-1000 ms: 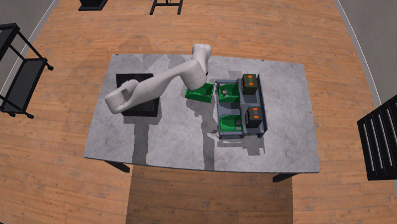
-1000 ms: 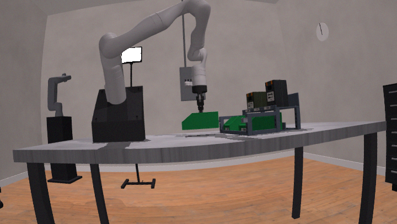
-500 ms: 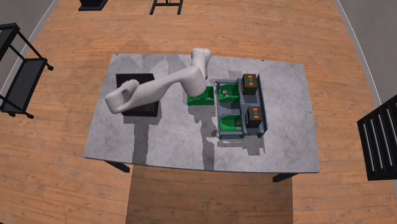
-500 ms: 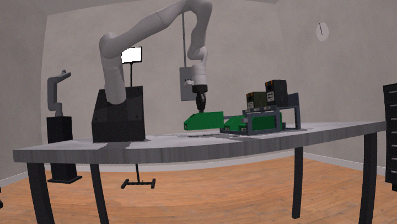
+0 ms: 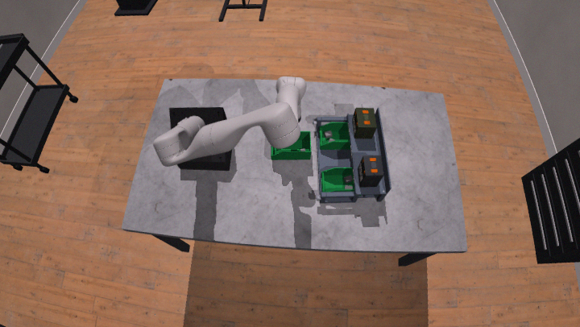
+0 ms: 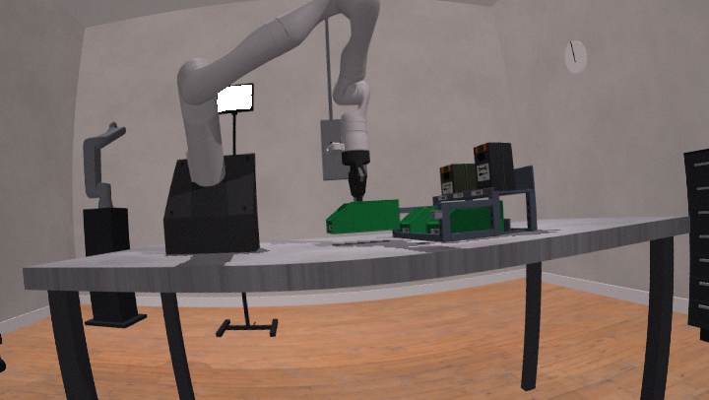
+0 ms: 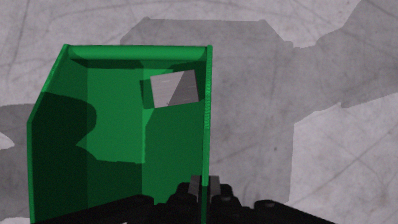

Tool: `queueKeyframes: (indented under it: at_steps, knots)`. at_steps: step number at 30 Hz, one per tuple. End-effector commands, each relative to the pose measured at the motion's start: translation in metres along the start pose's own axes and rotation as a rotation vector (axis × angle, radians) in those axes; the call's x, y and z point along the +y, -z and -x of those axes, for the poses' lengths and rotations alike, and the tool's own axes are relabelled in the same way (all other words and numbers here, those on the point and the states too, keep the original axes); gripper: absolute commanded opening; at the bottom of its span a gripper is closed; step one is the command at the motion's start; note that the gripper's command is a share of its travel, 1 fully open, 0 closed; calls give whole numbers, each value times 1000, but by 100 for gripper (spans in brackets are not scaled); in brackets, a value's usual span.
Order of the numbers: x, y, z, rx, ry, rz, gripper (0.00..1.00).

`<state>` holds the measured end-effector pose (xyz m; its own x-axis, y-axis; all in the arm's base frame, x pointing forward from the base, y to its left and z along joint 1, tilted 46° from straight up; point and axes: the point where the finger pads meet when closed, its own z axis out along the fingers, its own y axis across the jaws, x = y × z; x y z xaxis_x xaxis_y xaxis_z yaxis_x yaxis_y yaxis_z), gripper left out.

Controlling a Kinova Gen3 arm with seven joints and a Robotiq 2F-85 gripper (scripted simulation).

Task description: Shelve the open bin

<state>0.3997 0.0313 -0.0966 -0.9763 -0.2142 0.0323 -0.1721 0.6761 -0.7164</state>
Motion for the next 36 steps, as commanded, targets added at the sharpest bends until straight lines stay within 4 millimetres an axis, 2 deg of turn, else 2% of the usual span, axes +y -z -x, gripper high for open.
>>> queueKeyframes:
  at_steps: [1, 3, 8, 20, 25, 36]
  knots:
    - [0, 2, 1, -3, -1, 2, 10]
    - [0, 2, 1, -3, -1, 2, 10]
    - [-43, 0, -12, -3, -1, 2, 10]
    - [-43, 0, -12, -3, -1, 2, 10]
    - [-69, 0, -20, -3, -1, 2, 10]
    - [-69, 0, -20, -3, -1, 2, 10]
